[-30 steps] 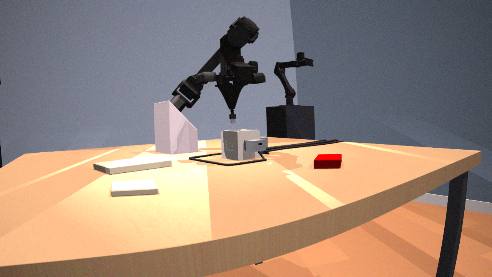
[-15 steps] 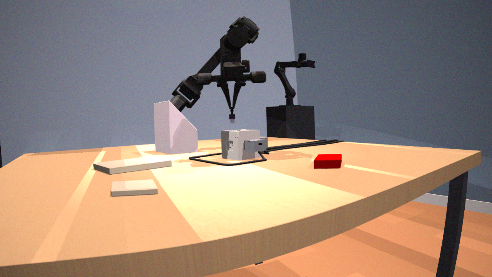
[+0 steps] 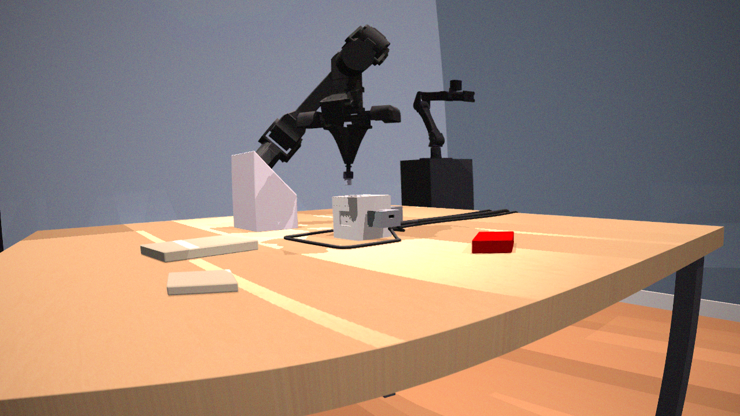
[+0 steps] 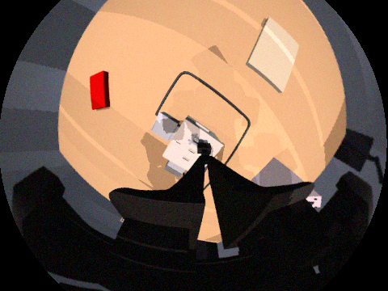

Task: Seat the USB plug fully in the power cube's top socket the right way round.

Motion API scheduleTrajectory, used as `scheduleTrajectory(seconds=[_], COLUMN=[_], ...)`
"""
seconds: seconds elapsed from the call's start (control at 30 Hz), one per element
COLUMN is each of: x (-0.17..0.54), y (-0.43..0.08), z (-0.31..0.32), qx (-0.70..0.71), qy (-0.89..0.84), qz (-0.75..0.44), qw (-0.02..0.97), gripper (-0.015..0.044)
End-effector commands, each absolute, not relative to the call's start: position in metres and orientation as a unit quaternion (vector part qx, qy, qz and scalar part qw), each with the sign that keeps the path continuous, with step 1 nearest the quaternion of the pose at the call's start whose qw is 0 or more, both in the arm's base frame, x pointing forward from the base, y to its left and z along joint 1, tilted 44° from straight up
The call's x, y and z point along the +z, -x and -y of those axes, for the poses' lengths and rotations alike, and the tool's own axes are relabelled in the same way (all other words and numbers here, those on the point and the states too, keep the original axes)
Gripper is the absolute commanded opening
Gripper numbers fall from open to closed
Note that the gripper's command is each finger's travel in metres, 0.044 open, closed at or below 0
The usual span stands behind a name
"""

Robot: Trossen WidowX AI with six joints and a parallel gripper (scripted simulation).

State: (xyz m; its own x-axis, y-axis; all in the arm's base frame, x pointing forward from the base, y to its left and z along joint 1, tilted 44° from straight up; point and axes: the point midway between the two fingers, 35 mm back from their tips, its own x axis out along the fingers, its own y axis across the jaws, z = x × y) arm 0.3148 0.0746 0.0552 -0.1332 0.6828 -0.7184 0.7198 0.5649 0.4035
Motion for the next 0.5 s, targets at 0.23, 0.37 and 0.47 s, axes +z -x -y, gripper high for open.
scheduleTrajectory(seconds=[0.23, 0.37, 0.47], x=[0.055, 0.055, 0.055], y=[-0.3148, -0.3148, -0.3148], z=[-0.0746, -0.0746, -0.0746], qx=[-0.136, -0.174, -0.203], qy=[-0.532, -0.552, -0.565], qz=[-0.74, -0.732, -0.725], qw=[0.388, 0.359, 0.337], gripper=[0.0, 0.0, 0.0])
